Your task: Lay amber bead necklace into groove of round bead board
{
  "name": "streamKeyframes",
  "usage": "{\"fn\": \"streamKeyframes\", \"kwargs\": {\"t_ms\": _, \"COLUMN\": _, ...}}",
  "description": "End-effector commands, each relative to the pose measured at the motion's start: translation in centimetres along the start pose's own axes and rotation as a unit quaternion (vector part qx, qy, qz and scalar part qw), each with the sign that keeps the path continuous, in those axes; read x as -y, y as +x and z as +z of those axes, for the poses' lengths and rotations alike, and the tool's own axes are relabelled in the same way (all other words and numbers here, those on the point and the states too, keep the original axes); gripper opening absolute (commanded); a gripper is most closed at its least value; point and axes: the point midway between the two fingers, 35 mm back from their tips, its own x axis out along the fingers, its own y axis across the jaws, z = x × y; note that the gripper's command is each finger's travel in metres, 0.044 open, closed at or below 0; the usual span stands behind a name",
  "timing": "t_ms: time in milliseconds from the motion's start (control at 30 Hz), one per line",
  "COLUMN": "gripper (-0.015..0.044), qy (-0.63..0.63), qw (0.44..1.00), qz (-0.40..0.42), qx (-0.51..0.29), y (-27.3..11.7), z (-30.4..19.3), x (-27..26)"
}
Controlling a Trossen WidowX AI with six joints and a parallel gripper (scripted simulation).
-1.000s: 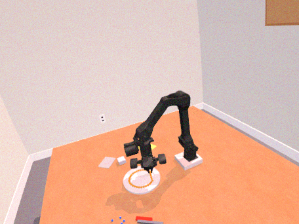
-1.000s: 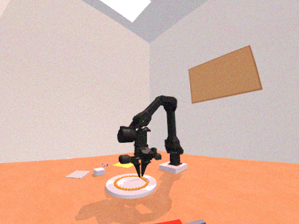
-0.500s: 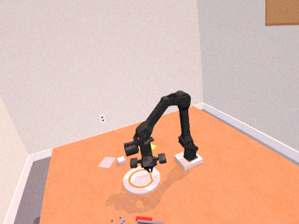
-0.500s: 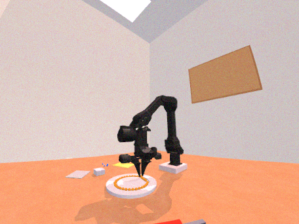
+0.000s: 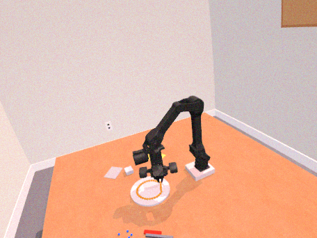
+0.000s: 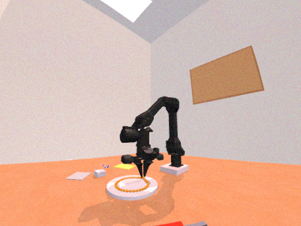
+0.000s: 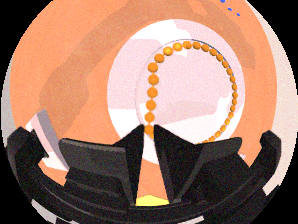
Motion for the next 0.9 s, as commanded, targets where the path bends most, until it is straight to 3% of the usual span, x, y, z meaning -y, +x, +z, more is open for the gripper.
{"fn": "streamKeyframes", "kwargs": {"t_ms": 0, "gripper": 0.0, "qy": -0.003, "qw": 1.0, "qz": 0.0, "qx": -0.002, "y": 0.53, "z": -0.06, "x": -0.05}}
{"fn": "streamKeyframes", "kwargs": {"t_ms": 67, "gripper": 0.0, "qy": -0.003, "qw": 1.0, "qz": 0.0, "qx": -0.002, "y": 0.63, "z": -0.06, "x": -0.06}}
{"fn": "streamKeyframes", "kwargs": {"t_ms": 633, "gripper": 0.044, "qy": 0.0, "qw": 1.0, "qz": 0.001, "qx": 0.0, "y": 0.19, "z": -0.02, "x": -0.08}}
{"fn": "streamKeyframes", "kwargs": {"t_ms": 867, "gripper": 0.044, "qy": -0.003, "qw": 1.0, "qz": -0.001, "qx": -0.001, "y": -0.16, "z": -0.02, "x": -0.08}}
